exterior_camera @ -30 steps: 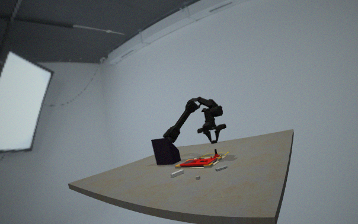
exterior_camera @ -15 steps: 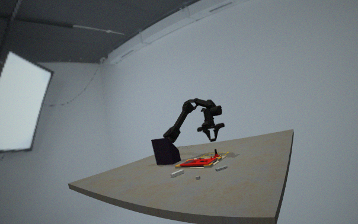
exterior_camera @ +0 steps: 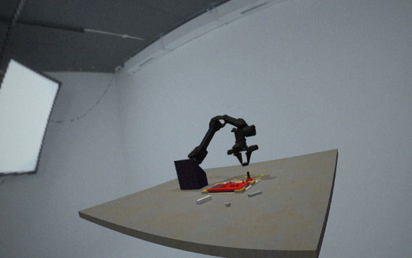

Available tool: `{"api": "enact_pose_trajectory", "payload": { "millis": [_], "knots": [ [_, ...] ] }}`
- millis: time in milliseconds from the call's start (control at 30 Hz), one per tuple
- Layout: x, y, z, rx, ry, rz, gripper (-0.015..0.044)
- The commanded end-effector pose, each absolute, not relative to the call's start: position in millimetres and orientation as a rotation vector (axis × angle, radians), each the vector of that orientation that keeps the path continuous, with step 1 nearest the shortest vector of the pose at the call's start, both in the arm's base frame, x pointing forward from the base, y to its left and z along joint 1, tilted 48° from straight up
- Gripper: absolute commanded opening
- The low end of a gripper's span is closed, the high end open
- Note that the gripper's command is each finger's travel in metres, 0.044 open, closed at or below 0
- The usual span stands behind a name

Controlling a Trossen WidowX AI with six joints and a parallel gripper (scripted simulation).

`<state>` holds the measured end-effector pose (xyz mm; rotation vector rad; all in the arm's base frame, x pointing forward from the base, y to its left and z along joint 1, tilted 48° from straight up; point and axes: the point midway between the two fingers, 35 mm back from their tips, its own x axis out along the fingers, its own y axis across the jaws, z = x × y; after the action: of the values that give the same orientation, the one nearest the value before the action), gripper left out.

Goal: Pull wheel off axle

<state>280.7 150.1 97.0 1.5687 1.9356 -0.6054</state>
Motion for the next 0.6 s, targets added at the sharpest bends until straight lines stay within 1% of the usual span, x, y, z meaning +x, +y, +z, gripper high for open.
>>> {"api": "enact_pose_trajectory", "payload": {
  "millis": [0,400,567],
  "knots": [
    [278.6,158.9,88.7,1.573,1.939,-0.608,0.0000],
    [267.9,206.1,46.1,1.576,1.942,-0.605,0.0000],
    [265.4,211.9,41.3,1.577,1.944,-0.604,0.0000]
  ]
}}
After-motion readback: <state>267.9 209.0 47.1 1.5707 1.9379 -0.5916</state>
